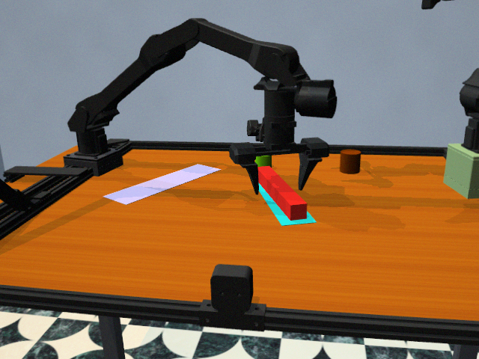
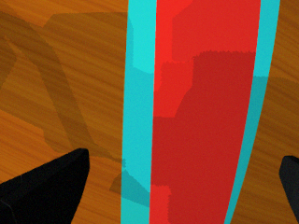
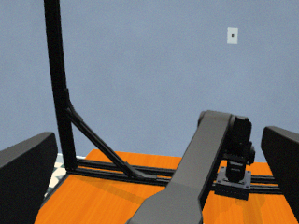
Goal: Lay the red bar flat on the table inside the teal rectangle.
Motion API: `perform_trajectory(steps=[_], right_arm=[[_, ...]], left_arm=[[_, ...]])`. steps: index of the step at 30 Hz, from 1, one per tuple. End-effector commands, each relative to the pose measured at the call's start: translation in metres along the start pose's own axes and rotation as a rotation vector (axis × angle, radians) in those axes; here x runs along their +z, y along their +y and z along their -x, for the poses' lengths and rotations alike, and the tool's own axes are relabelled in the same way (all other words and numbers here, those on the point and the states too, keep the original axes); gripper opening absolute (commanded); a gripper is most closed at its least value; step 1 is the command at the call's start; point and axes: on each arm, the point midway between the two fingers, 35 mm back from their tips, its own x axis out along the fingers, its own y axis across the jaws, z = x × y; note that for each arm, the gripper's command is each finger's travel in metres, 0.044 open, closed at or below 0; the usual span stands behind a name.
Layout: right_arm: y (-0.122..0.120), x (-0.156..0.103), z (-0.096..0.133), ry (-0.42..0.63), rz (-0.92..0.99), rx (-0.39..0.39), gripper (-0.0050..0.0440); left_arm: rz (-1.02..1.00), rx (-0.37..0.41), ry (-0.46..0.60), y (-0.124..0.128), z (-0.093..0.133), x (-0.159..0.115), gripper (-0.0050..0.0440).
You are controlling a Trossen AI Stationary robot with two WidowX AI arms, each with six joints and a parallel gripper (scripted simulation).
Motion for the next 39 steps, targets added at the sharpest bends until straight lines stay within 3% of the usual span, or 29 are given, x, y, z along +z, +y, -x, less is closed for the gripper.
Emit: perform_trajectory(steps=[1,3,7,12,15,21,27,29,34,39], right_arm=[[0.0,0.0,0.0,0.0,0.0,0.0,0.044],[0.0,0.0,0.0,0.0,0.0,0.0,0.044],[0.0,0.0,0.0,0.0,0.0,0.0,0.044],[0.0,0.0,0.0,0.0,0.0,0.0,0.044],[0.0,0.0,0.0,0.0,0.0,0.0,0.044],[0.0,0.0,0.0,0.0,0.0,0.0,0.044],[0.0,0.0,0.0,0.0,0.0,0.0,0.044],[0.0,0.0,0.0,0.0,0.0,0.0,0.044],[0.0,0.0,0.0,0.0,0.0,0.0,0.044],[0.0,0.0,0.0,0.0,0.0,0.0,0.044]], left_arm=[[0.004,-0.004,0.003,-0.001,0.001,0.0,0.044],[0.004,-0.004,0.003,-0.001,0.003,0.0,0.044],[0.004,-0.004,0.003,0.0,0.032,0.0,0.044],[0.004,-0.004,0.003,0.0,0.034,0.0,0.044],[-0.086,-0.058,0.044,-0.005,0.05,-0.001,0.044],[-0.454,-0.319,0.153,-0.013,0.116,0.004,0.044],[-0.803,-0.629,0.156,-0.006,0.18,0.02,0.044],[-0.803,-0.629,0.156,-0.006,0.18,0.02,0.044],[-1.067,-0.905,0.066,0.01,0.227,0.042,0.044],[-1.294,-1.181,-0.116,0.035,0.266,0.068,0.044]])
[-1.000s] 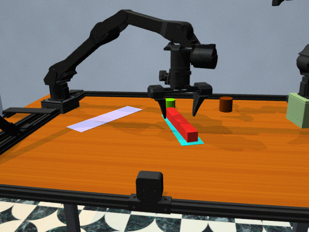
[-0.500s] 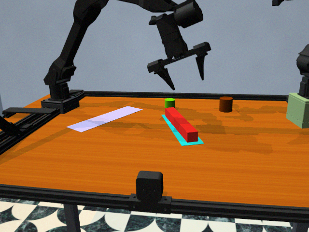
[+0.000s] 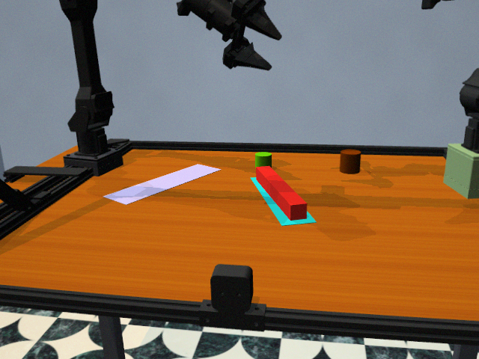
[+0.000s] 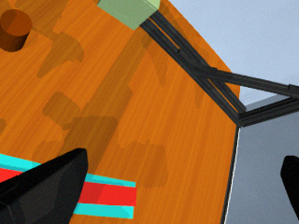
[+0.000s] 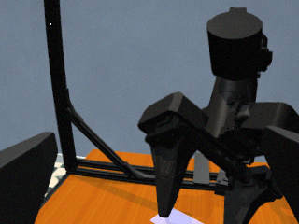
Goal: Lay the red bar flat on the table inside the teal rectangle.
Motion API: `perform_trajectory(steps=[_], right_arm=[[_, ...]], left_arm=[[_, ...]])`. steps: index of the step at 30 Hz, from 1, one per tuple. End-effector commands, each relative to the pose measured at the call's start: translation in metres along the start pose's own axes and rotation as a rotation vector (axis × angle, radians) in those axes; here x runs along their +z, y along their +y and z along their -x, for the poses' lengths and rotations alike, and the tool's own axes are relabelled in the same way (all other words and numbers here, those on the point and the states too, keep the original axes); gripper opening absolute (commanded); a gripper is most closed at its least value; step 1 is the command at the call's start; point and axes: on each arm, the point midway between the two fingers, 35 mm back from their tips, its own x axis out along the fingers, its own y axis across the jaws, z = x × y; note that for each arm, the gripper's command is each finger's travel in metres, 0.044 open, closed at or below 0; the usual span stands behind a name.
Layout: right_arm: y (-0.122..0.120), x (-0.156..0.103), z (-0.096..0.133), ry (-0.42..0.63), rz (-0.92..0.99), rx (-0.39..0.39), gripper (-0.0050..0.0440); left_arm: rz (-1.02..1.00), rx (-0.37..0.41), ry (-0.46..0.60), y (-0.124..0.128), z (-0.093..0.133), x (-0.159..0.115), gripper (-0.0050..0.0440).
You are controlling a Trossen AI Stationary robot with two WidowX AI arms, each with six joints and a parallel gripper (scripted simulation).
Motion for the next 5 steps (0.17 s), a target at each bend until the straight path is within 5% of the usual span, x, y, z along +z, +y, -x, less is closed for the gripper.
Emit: perform_trajectory(steps=[1,5], right_arm=[[0.0,0.0,0.0,0.0,0.0,0.0,0.044],[0.0,0.0,0.0,0.0,0.0,0.0,0.044]], left_arm=[[-0.206,-0.102,-0.115,-0.001,0.037,0.007,0.044],[-0.458,-0.192,-0.284,0.003,0.079,0.01,0.044]])
